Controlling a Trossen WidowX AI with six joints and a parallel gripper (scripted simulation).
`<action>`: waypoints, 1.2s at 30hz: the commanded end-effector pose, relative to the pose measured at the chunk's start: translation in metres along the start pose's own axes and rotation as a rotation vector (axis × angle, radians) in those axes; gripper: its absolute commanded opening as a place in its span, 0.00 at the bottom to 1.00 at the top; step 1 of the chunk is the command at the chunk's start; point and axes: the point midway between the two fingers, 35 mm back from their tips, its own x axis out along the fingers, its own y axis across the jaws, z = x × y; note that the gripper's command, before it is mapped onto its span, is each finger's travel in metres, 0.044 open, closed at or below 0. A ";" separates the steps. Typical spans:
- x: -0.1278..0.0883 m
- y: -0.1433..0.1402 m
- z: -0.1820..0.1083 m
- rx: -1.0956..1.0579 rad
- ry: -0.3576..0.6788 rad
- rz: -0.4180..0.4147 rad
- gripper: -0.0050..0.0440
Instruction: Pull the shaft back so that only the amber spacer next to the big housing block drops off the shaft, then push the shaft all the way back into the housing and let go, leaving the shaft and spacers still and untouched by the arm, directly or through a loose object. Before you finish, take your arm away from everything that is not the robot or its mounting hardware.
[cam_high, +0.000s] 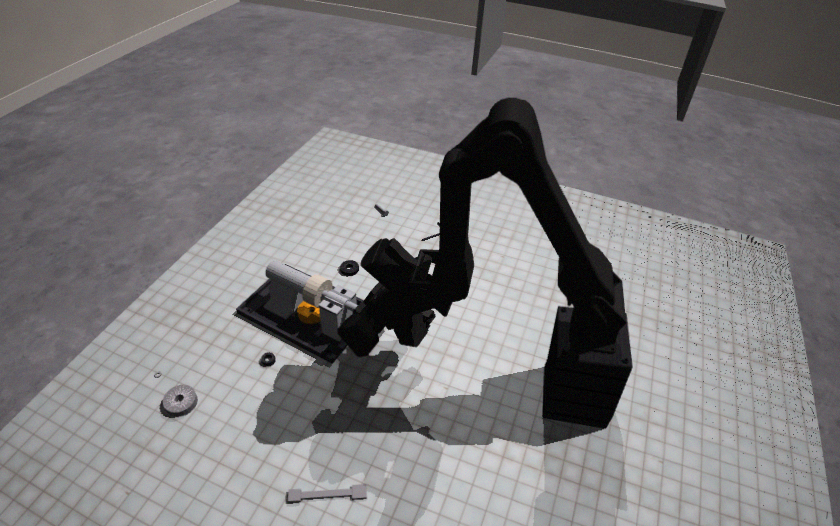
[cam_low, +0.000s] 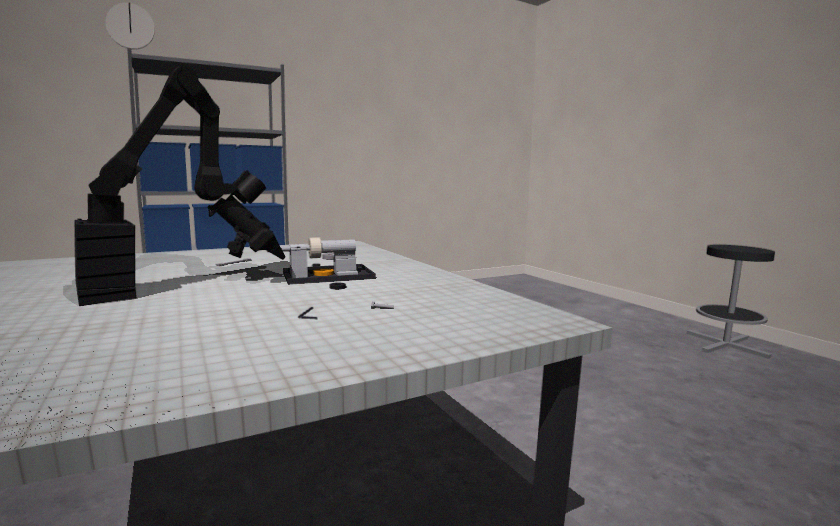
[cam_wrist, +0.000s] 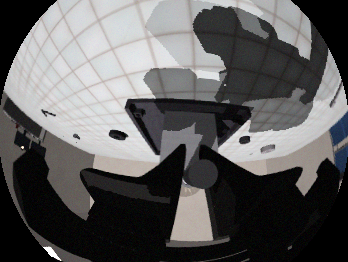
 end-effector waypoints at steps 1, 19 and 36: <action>0.002 0.000 -0.005 0.001 0.013 0.001 0.10; 0.004 0.000 -0.007 0.001 0.013 0.001 0.10; 0.005 0.000 -0.009 0.001 0.013 0.001 0.10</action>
